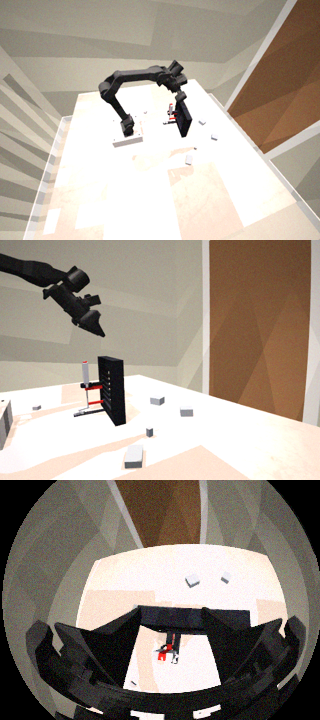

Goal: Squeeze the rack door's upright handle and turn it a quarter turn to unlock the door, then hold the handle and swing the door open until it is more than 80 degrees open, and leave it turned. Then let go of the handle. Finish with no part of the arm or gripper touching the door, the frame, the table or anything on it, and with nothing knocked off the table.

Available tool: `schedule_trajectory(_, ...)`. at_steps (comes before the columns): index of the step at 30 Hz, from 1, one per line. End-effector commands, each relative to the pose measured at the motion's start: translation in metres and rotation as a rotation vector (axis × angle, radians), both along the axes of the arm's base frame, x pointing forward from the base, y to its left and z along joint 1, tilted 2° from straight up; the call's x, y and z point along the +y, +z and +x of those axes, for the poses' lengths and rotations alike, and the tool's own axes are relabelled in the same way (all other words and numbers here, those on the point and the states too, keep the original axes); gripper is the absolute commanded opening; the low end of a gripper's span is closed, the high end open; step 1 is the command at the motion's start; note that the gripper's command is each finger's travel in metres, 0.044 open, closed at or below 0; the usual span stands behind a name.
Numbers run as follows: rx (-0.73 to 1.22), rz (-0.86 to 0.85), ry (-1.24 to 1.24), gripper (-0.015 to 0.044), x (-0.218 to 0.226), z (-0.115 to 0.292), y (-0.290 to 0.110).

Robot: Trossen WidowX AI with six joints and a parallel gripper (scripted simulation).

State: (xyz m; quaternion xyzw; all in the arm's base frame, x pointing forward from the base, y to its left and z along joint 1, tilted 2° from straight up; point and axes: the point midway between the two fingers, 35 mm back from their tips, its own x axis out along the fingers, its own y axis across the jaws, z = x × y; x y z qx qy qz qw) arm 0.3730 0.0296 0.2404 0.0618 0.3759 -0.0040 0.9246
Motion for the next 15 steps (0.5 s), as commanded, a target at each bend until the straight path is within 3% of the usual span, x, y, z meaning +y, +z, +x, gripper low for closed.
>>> schedule_trajectory(1,0.122,0.01,-0.005,0.0296,0.006,-0.001,-0.014)
schedule_trajectory(15,0.49,0.002,-0.038,0.0296,0.021,-0.014,-0.047)
